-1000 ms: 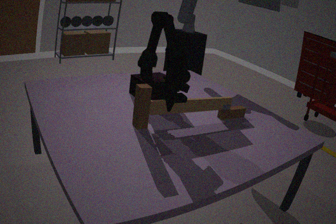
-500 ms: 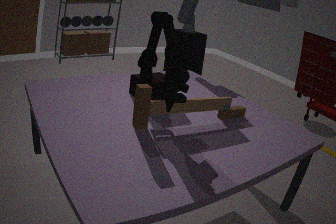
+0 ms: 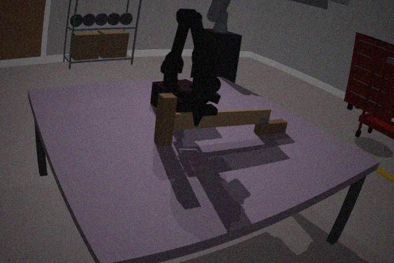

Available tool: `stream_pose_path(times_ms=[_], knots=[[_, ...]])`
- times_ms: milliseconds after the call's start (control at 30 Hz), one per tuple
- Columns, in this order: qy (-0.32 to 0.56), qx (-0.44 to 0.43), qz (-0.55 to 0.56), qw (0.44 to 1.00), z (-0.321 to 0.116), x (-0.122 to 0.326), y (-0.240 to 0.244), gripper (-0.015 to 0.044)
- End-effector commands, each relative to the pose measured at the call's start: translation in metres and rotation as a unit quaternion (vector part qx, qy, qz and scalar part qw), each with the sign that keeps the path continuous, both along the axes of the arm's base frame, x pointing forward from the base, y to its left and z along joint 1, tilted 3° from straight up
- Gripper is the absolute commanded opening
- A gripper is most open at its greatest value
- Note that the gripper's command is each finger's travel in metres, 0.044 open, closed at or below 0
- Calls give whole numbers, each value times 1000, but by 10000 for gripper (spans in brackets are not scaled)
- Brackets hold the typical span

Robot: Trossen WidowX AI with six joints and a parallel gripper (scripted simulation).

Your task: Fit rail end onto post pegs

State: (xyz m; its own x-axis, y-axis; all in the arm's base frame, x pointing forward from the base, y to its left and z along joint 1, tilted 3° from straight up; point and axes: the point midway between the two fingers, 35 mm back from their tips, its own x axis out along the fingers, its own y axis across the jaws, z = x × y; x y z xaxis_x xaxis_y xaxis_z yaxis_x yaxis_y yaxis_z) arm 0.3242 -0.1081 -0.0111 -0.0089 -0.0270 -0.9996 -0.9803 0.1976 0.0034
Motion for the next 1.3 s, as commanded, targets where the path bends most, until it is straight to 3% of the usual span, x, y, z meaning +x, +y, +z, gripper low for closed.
stream_pose_path(times_ms=[0, 1267], knots=[[0, -4, -1, 1000, 1, -1, -4, 0], [0, -4, -1, 1000, 6, -1, -4, 0]])
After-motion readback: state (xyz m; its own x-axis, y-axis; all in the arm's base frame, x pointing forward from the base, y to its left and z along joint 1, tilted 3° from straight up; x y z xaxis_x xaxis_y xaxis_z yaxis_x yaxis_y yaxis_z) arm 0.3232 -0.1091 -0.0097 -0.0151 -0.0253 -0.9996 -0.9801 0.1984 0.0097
